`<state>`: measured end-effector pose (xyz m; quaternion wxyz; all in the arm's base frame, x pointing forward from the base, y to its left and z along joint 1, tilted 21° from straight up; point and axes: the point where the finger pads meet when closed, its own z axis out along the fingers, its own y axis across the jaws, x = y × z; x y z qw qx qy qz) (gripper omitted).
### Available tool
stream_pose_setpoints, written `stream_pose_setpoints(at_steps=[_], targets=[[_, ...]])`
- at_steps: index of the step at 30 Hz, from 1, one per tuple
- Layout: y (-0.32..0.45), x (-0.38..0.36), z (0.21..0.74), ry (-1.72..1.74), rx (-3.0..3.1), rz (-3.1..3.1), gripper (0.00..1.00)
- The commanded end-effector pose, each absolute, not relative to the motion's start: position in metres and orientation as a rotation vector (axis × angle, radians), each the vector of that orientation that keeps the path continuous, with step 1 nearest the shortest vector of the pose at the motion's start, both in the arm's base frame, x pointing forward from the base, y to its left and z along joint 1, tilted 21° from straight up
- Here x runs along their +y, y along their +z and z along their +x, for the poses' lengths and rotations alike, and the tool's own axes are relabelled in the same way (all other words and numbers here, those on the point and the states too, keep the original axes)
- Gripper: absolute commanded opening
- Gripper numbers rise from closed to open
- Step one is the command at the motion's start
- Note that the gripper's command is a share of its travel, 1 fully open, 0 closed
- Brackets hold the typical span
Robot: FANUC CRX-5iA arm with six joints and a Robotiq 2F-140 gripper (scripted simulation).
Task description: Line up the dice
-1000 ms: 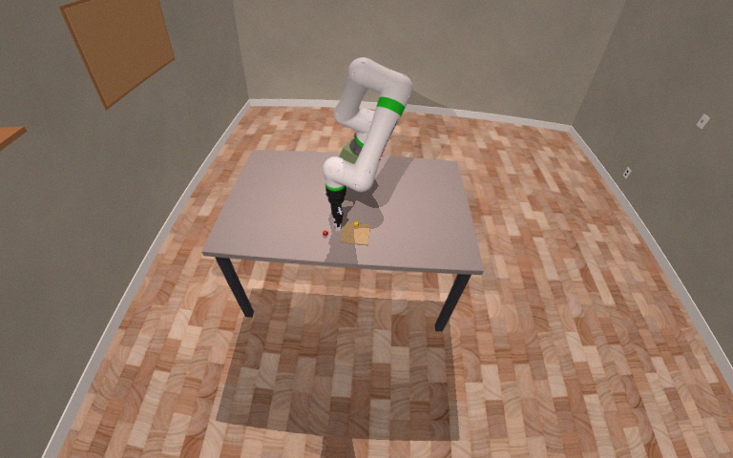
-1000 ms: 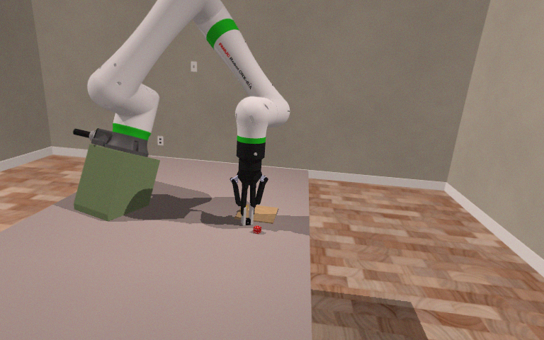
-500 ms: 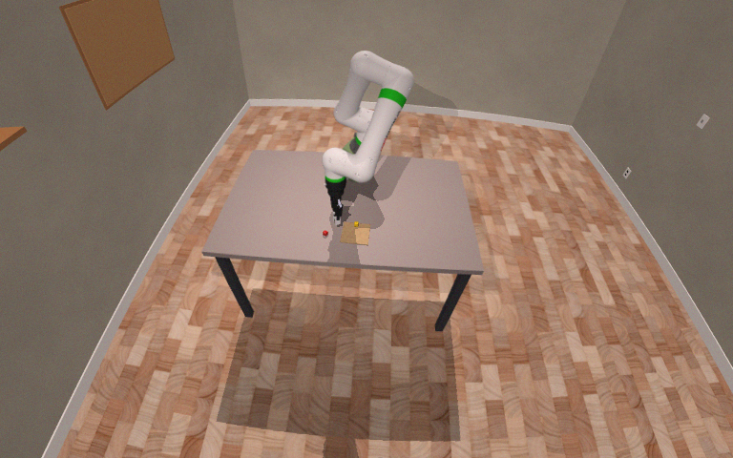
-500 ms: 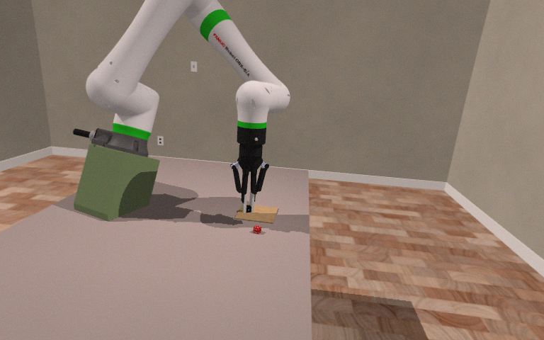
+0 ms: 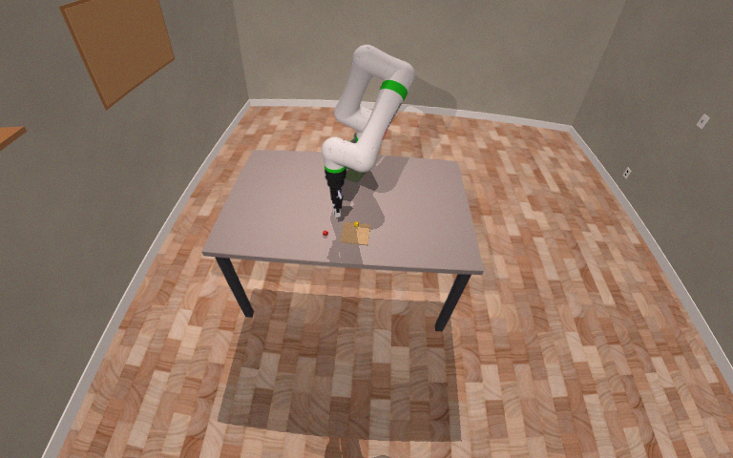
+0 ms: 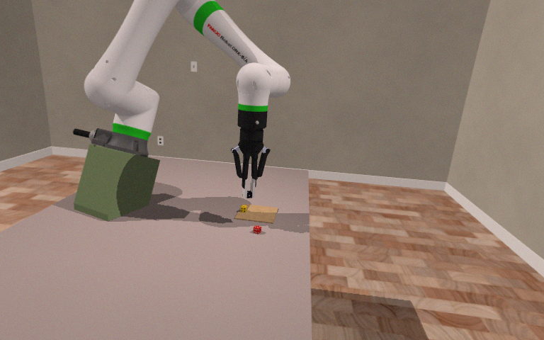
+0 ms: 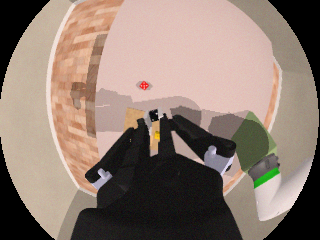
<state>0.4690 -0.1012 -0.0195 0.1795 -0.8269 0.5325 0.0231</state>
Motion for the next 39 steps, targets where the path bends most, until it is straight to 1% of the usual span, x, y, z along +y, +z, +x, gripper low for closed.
stream_pose_setpoints(at_steps=[1,8,11,19,39], targets=[[-0.019,-0.101,0.469,0.065,1.505,-2.337,0.09],[-0.013,-0.087,0.474,0.085,1.599,-2.277,0.09],[0.002,-0.055,0.484,0.127,1.790,-2.137,0.09],[0.018,-0.016,0.492,0.177,1.999,-1.953,0.09],[0.014,-0.011,0.493,0.180,2.012,-1.940,0.09]])
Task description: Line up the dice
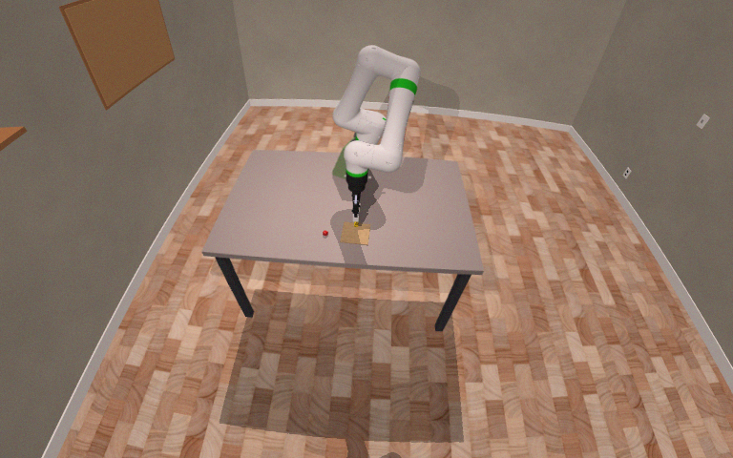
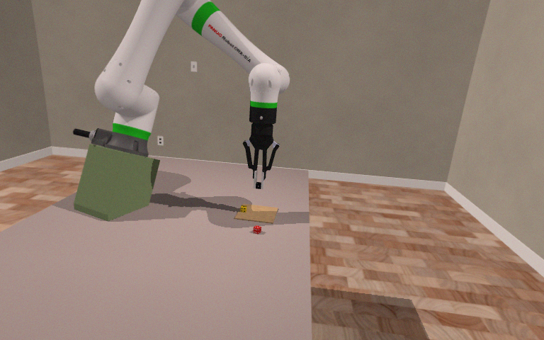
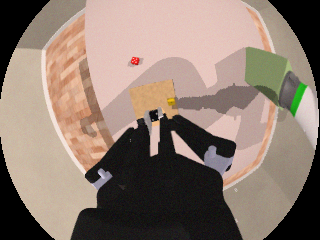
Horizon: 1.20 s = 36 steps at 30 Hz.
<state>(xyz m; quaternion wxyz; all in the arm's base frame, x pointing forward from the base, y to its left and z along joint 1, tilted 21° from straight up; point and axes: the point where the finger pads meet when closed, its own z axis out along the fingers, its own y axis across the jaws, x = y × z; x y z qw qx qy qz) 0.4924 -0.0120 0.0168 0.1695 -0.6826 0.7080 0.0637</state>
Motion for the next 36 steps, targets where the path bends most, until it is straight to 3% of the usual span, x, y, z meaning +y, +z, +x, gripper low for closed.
stream_pose_setpoints(at_steps=[1,36], targets=[[0.012,-0.010,0.493,0.180,2.012,-1.940,0.09],[-0.070,0.018,0.507,0.180,2.012,-1.940,0.09]])
